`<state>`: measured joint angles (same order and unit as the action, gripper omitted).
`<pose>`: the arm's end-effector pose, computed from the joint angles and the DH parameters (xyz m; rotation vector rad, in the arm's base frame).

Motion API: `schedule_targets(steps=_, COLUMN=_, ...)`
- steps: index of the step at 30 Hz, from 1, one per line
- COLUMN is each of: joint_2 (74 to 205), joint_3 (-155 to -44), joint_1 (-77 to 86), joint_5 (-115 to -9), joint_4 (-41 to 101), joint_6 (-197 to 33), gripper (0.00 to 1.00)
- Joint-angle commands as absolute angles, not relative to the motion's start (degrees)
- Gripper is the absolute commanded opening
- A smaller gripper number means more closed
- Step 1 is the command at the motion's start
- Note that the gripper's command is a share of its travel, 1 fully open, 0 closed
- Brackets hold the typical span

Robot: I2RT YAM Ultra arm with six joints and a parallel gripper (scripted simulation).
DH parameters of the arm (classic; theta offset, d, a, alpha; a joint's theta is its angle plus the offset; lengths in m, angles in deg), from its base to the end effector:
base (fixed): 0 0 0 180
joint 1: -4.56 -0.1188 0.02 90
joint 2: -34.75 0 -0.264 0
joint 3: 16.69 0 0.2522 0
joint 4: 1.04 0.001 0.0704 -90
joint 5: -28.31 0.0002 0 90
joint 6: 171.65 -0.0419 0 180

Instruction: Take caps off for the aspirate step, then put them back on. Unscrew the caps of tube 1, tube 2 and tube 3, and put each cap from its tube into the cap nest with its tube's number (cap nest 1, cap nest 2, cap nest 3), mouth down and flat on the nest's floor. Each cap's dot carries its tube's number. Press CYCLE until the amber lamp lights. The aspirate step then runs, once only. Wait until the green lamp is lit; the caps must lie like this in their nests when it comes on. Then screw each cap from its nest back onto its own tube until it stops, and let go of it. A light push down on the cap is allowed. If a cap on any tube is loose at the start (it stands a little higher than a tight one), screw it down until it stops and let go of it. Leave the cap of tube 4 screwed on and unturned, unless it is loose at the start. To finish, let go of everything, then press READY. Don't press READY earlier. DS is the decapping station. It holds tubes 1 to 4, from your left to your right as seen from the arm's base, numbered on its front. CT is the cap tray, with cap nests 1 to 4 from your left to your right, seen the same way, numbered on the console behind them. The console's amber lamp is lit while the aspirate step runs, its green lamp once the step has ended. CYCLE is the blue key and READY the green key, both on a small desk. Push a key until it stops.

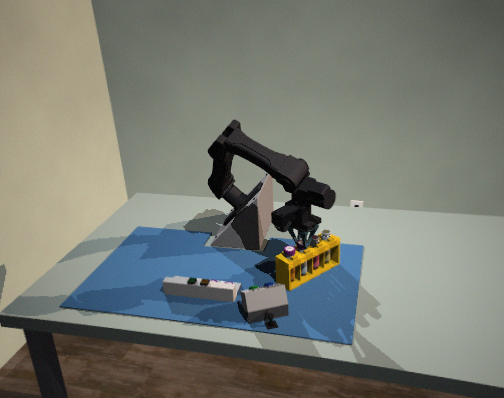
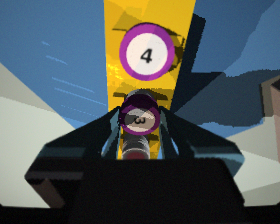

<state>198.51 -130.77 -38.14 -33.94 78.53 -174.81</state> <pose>0.2834 0.2363 -0.0828 0.9441 2.5665 -1.1530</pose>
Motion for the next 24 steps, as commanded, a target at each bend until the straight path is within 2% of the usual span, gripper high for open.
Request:
schedule_targets(steps=1, joint_2=198.1, joint_3=-131.0, joint_1=-38.4, joint_5=-33.3, joint_4=78.5, joint_6=-164.2, gripper=0.0)
schedule_targets(steps=24, joint_2=198.1, joint_3=-131.1, joint_1=-38.5, joint_5=-33.4, joint_4=78.6, joint_6=-104.1, gripper=0.0)
